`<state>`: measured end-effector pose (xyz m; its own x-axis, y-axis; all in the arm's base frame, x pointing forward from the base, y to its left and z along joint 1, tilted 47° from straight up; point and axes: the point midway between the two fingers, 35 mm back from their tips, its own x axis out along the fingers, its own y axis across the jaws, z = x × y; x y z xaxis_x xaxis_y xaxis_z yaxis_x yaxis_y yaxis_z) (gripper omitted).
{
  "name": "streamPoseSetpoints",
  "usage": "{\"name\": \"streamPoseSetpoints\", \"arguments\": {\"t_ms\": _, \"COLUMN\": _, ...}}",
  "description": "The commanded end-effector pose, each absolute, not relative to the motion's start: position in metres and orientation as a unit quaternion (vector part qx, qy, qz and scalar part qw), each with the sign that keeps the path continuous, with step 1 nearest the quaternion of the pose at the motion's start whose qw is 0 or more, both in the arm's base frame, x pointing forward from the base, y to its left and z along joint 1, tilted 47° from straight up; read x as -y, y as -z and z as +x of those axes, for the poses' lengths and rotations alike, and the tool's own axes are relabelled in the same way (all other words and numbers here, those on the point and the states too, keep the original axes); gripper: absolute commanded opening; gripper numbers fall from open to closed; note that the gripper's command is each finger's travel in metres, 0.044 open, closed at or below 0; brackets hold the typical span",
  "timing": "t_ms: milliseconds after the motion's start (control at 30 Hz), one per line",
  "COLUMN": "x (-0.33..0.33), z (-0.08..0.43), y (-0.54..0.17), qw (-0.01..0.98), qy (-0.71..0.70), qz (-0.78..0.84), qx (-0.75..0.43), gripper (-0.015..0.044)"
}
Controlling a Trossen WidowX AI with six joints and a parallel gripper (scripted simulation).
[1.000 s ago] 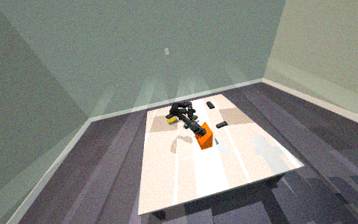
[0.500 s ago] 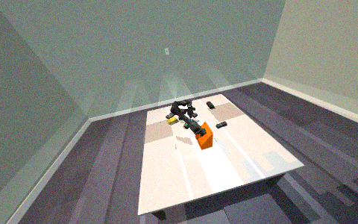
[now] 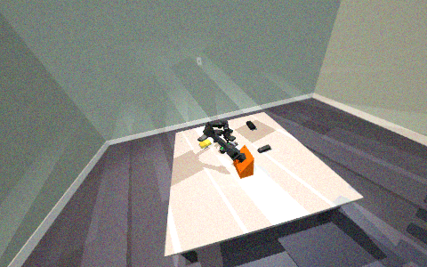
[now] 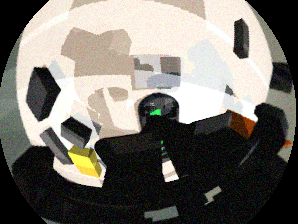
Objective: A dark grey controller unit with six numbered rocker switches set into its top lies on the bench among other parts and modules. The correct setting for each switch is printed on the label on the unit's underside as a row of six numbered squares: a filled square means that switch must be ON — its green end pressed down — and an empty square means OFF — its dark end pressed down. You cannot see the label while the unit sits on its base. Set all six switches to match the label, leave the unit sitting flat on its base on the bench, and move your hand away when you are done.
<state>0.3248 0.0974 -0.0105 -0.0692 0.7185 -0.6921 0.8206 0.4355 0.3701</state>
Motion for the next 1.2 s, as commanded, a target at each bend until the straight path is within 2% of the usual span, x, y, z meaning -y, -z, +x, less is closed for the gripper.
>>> {"name": "streamPoseSetpoints", "arguments": {"t_ms": 0, "x": -0.103, "z": 0.3206, "y": 0.0162, "qw": 0.425, "qy": 0.062, "qz": 0.529, "qx": -0.732, "gripper": 0.0}}
{"name": "streamPoseSetpoints", "arguments": {"t_ms": 1167, "x": -0.1121, "z": 0.3193, "y": 0.0243, "qw": 0.425, "qy": 0.061, "qz": 0.529, "qx": -0.732, "gripper": 0.0}}
